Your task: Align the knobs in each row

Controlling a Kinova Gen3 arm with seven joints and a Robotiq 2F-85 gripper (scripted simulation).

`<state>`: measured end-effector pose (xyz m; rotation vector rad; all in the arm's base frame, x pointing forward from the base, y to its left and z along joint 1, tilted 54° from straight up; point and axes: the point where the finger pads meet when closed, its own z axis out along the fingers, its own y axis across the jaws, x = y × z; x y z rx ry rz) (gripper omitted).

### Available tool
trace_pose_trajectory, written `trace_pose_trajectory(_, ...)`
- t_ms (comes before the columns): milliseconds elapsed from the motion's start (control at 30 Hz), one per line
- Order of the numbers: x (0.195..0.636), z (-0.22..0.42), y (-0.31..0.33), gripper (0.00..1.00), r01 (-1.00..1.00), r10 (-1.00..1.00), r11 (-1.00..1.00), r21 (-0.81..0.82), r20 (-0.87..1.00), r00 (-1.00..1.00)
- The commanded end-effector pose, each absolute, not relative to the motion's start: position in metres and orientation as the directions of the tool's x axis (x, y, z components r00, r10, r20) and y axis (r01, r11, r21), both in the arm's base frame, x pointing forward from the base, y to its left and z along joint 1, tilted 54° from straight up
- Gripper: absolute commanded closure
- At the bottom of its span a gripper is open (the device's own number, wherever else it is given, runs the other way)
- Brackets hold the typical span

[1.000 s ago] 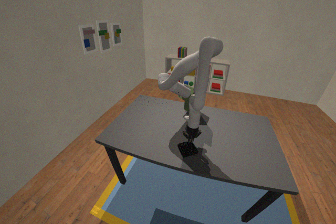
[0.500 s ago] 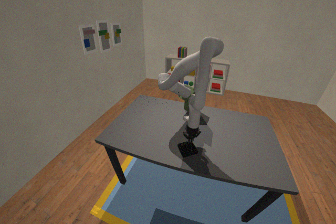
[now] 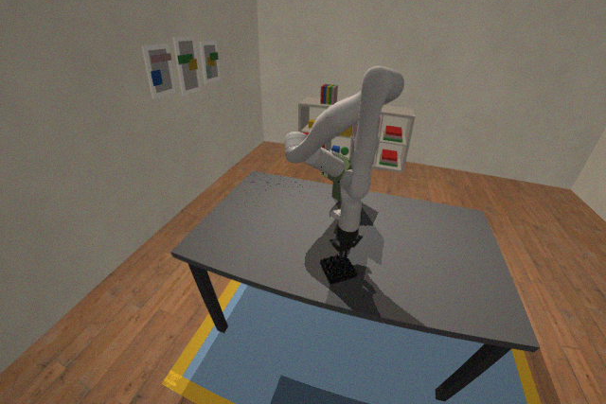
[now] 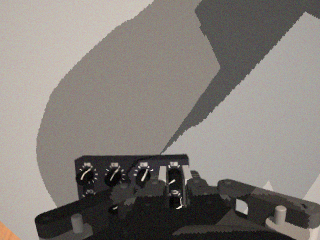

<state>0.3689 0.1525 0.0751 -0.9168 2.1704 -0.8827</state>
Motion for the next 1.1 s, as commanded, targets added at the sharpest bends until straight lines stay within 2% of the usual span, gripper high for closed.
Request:
trace_pose_trajectory(0,0.3688,0.0751,0.1530,0.92,-0.367,-0.778,0.533,-0.763,-0.270,-0.567)
trace_pose_trajectory(1067,0.3688,0.0751,0.1530,0.92,-0.382,-0.792,0.512,-0.770,-0.250,-0.557)
